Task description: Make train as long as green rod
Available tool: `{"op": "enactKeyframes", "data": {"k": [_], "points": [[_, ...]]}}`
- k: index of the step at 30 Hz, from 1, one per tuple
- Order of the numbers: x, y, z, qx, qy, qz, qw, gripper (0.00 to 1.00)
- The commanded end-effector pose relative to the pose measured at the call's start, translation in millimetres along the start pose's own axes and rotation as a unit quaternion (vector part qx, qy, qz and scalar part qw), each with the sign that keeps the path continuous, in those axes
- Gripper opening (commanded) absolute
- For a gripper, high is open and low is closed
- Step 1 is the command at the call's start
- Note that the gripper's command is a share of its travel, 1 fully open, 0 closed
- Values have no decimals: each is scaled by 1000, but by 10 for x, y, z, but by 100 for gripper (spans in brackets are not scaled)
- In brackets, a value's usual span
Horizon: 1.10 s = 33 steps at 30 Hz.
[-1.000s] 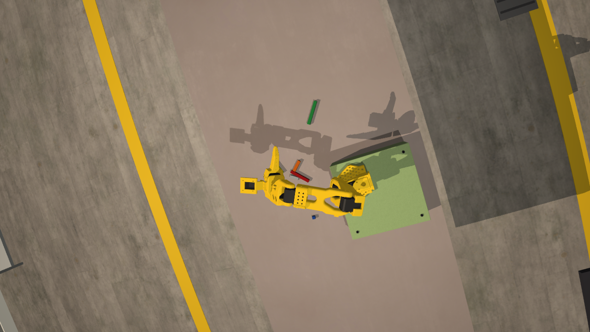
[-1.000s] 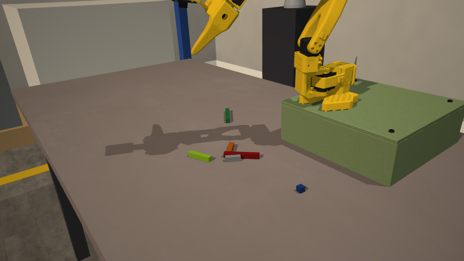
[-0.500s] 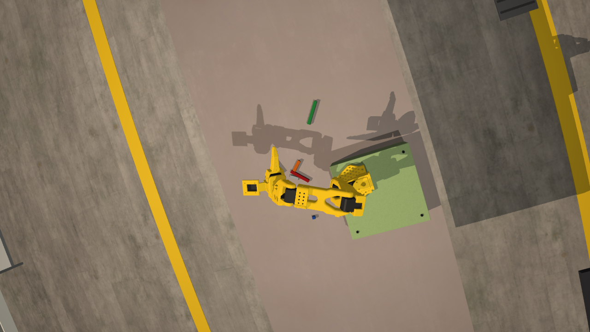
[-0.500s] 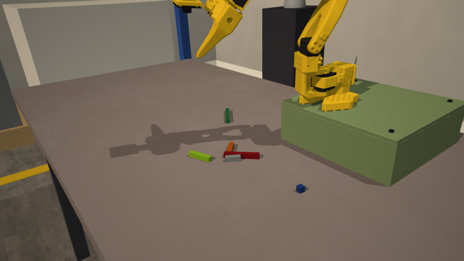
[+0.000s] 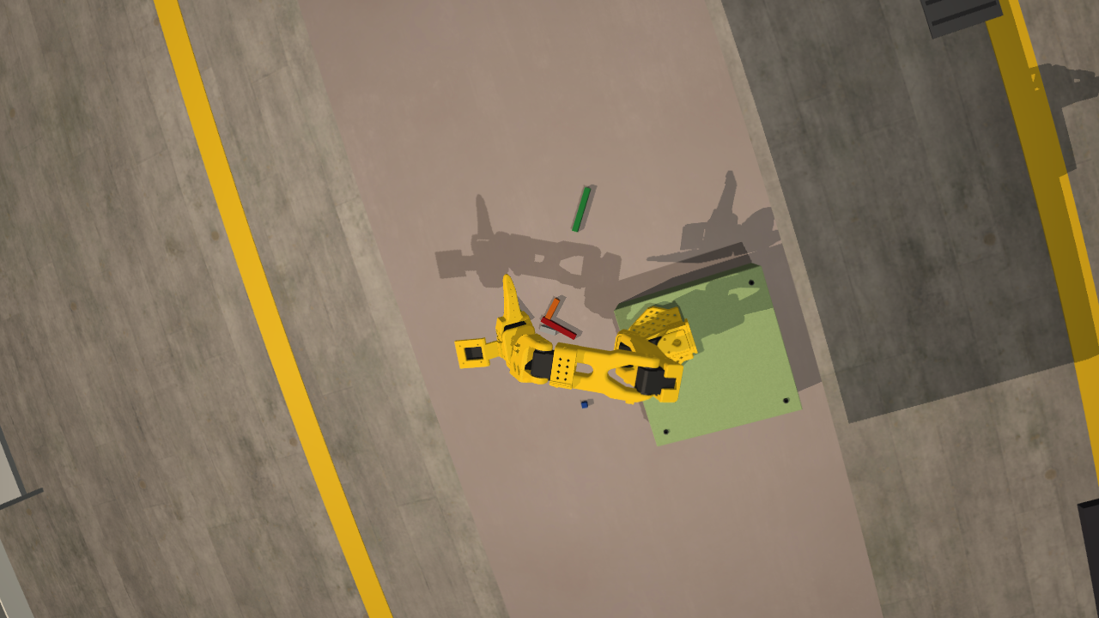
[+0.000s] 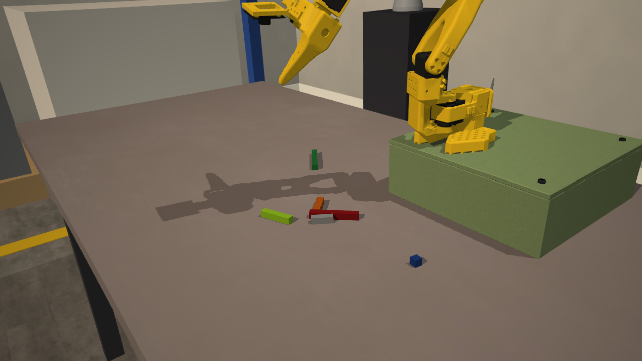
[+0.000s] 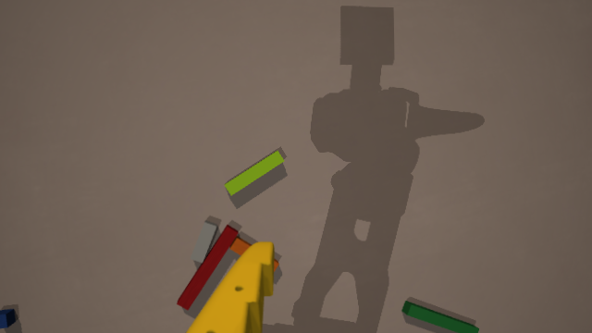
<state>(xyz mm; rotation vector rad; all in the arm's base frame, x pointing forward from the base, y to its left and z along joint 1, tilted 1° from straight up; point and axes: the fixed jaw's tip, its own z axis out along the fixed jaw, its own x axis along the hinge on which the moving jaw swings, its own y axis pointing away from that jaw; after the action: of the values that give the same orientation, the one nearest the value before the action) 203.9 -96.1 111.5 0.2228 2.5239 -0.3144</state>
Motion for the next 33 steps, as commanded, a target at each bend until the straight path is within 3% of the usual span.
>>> {"op": "enactKeyframes", "data": {"k": [1, 33], "points": [[40, 12, -8, -3, 7, -18, 1000, 100], [181, 47, -21, -17, 36, -128, 991, 100]]}}
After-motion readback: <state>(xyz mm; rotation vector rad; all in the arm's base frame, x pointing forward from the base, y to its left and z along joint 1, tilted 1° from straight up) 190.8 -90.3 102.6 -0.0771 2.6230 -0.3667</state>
